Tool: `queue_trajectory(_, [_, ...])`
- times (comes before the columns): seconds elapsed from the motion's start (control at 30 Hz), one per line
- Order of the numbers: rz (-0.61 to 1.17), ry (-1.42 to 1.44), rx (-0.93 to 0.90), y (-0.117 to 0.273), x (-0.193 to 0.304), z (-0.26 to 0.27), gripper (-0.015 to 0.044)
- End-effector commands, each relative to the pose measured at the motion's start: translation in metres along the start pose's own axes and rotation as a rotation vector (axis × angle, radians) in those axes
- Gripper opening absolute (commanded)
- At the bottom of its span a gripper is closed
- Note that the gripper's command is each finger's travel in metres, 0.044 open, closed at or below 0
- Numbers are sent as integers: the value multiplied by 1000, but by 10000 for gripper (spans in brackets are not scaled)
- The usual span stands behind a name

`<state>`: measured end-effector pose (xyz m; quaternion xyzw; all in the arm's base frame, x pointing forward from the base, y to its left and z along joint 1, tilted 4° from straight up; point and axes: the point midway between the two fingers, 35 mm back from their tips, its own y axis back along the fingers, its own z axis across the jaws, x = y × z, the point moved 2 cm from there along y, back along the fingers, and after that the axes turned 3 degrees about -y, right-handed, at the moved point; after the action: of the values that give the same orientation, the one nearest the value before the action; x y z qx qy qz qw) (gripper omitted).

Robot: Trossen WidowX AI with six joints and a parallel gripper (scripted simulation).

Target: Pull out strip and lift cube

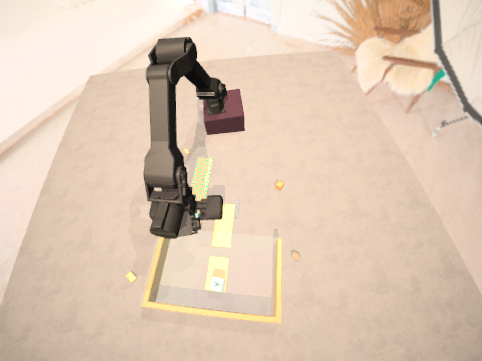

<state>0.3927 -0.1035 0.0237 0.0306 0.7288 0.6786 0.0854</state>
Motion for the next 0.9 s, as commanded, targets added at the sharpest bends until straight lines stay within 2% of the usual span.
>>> queue_trajectory(0.0, [8, 3, -3, -6, 3, 1, 250])
queue_trajectory(0.1, [8, 3, -3, -6, 3, 1, 250])
queue_trajectory(0.2, [4, 0, 0, -4, 1, 0, 171])
queue_trajectory(0.5, [4, 0, 0, -4, 1, 0, 111])
queue_trajectory(0.63, [4, 0, 0, -2, 3, 0, 6])
queue_trajectory(0.87, [8, 2, -2, 18, 28, 3, 0])
